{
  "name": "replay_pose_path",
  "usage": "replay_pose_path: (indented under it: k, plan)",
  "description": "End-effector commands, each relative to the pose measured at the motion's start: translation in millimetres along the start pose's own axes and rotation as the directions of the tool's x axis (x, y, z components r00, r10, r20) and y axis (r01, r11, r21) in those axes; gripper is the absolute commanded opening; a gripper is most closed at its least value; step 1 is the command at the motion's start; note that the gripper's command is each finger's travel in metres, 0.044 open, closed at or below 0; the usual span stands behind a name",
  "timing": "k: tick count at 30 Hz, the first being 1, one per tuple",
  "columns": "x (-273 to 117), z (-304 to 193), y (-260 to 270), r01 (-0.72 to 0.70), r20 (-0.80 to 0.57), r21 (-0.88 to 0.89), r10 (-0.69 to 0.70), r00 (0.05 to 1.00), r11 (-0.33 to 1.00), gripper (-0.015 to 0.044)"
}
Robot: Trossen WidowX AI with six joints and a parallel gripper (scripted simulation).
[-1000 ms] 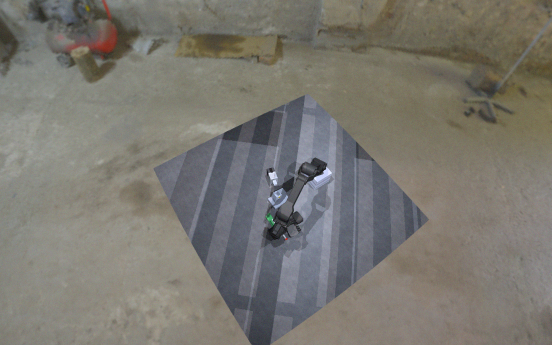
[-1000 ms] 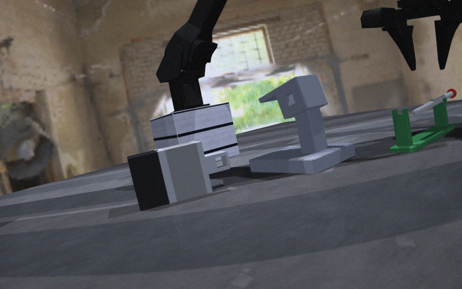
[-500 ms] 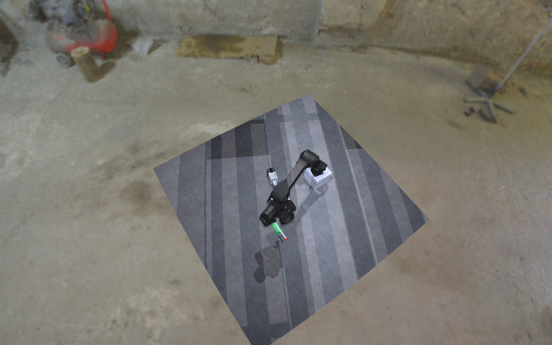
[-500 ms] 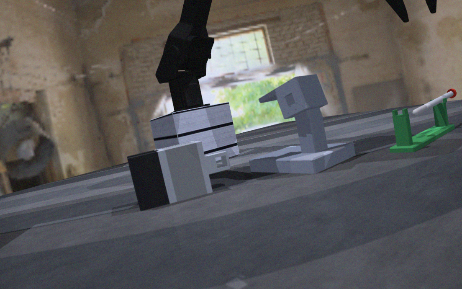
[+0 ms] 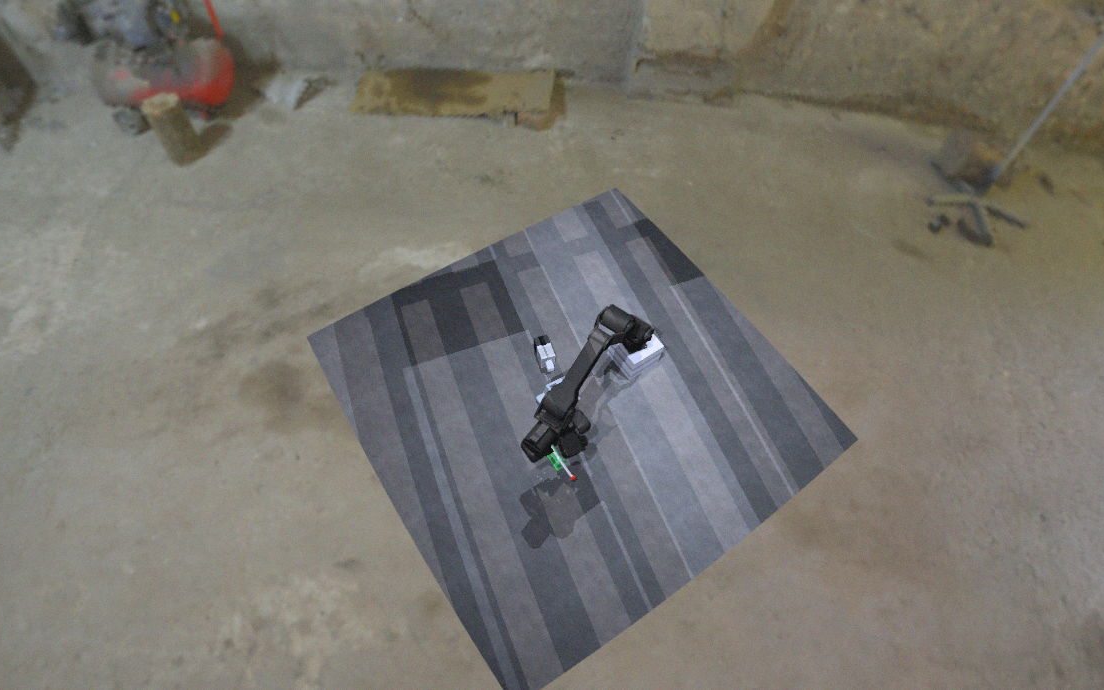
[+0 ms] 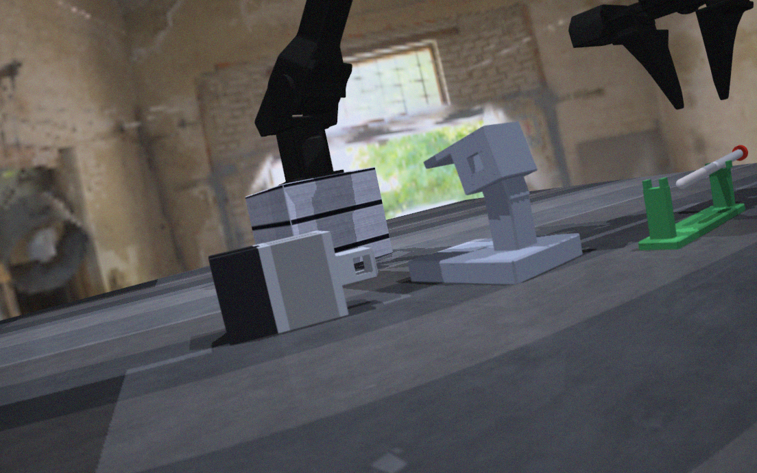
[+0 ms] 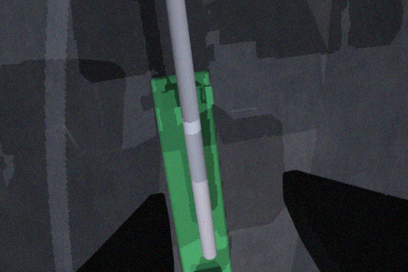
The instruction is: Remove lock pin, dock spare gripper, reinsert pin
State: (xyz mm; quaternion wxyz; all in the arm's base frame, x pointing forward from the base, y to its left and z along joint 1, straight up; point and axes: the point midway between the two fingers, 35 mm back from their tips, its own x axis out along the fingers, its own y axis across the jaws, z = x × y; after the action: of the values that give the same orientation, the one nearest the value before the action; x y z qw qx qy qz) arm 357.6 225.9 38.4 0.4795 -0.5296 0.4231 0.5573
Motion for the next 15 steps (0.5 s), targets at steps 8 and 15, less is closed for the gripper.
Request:
replay_pose_path:
  k: [8,15]
  plan:
    - [24.7,-3.4,3.4,-0.011,-0.009,-0.006,0.011,1.000,1.000,0.0180]
    - [36.2,-4.0,3.0,-0.011,-0.009,-0.006,0.011,1.000,1.000,0.0180]
